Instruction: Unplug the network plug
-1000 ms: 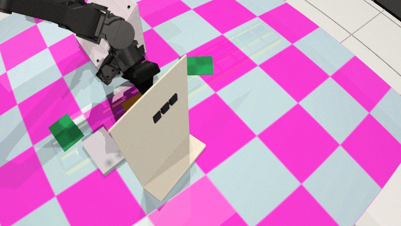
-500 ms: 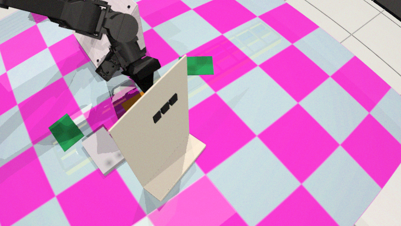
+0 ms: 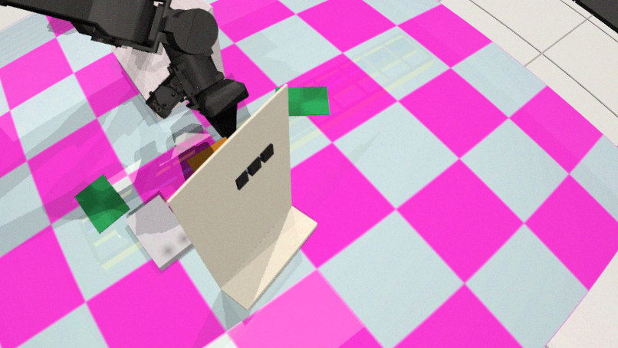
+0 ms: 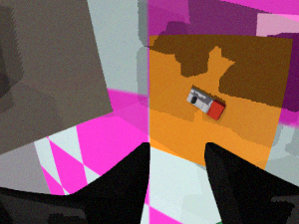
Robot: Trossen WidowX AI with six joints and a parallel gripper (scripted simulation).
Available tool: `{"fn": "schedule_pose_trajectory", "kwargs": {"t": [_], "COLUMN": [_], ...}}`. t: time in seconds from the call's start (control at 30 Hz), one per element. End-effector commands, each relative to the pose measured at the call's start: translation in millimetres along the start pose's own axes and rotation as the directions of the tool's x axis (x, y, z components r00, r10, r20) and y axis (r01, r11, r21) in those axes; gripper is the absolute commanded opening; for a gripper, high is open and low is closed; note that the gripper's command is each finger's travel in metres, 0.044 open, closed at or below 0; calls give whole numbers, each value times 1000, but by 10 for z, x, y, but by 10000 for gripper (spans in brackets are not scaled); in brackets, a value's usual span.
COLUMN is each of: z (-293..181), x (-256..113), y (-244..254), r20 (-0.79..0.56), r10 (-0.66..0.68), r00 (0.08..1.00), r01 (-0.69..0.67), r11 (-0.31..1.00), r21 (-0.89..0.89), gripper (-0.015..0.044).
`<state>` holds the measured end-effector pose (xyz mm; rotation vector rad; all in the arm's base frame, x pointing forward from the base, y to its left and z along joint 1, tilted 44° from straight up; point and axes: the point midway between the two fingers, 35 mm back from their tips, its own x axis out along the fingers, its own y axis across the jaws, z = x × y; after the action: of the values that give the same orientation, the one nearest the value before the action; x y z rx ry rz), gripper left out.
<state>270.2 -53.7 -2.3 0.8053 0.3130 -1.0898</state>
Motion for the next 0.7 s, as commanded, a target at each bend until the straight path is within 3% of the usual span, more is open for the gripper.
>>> {"fn": "schedule_pose_trajectory", "kwargs": {"t": [0.0,0.67], "z": [12,11], "x": [-43,-244], "y": [56,171], "r20": [4,4], "r10": [8,8], "r00": [1000,1000], "r01": [-8,-8], "r11": [1000,1000], "r21": [11,11], "gripper": [156,156]}}
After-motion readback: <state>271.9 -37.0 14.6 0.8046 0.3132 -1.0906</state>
